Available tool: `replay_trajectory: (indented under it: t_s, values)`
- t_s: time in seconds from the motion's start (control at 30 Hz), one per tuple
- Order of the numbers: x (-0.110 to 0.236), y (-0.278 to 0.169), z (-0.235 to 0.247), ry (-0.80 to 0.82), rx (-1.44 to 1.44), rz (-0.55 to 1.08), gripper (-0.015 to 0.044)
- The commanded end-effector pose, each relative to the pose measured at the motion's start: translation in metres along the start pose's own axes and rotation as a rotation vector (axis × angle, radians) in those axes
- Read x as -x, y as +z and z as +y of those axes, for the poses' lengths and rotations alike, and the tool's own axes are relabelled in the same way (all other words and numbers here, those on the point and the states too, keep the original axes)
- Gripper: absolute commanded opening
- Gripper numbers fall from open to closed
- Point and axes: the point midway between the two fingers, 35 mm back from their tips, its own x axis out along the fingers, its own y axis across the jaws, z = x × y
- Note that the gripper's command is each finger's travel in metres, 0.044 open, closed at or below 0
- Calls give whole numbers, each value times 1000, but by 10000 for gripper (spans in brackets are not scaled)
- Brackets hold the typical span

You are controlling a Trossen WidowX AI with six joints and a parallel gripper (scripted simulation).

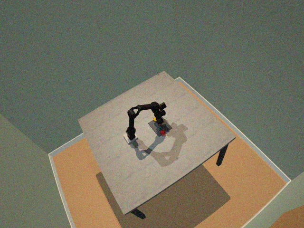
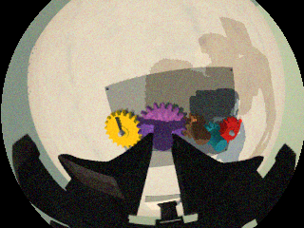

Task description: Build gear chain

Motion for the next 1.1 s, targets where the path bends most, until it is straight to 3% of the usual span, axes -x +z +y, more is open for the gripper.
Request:
replay_trajectory:
  t_s: [0.0, 0.3, 1.07]
  values:
    - [-7, -1, 0, -3, -65, 1, 0]
    - [-6, -1, -2, -3, -145, 1, 0]
    - [-13, -1, -2, -3, 156, 1, 0]
